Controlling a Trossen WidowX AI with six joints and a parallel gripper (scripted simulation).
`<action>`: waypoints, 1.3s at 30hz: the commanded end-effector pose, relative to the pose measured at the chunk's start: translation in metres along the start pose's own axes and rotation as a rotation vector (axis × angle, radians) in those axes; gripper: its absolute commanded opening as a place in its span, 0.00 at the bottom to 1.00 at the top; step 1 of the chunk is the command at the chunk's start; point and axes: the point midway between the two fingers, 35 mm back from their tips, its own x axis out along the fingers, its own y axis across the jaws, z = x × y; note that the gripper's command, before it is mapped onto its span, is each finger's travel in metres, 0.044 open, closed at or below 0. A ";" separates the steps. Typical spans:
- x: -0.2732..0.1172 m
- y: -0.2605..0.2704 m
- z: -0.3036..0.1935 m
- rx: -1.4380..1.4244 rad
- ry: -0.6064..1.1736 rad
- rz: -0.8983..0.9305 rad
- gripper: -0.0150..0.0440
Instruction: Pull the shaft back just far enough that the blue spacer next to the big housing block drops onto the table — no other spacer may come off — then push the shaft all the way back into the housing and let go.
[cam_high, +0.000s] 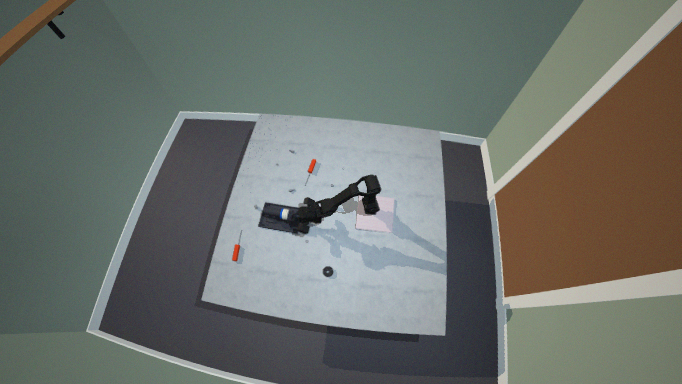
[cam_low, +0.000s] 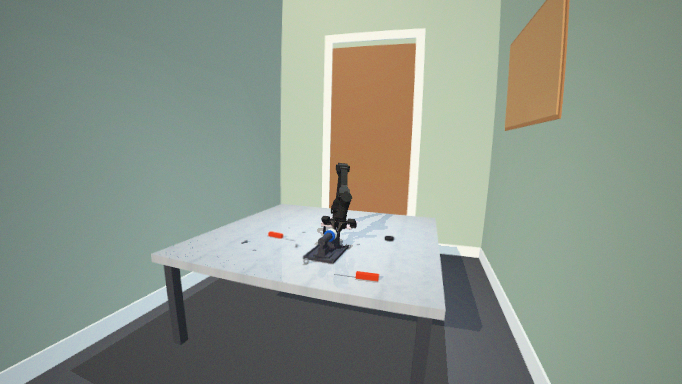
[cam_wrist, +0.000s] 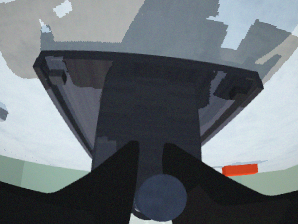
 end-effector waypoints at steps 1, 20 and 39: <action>-0.002 0.000 0.001 -0.004 0.001 0.000 0.25; -0.010 0.000 0.010 -0.004 0.000 0.000 0.25; -0.012 0.000 0.012 -0.004 0.000 0.000 0.25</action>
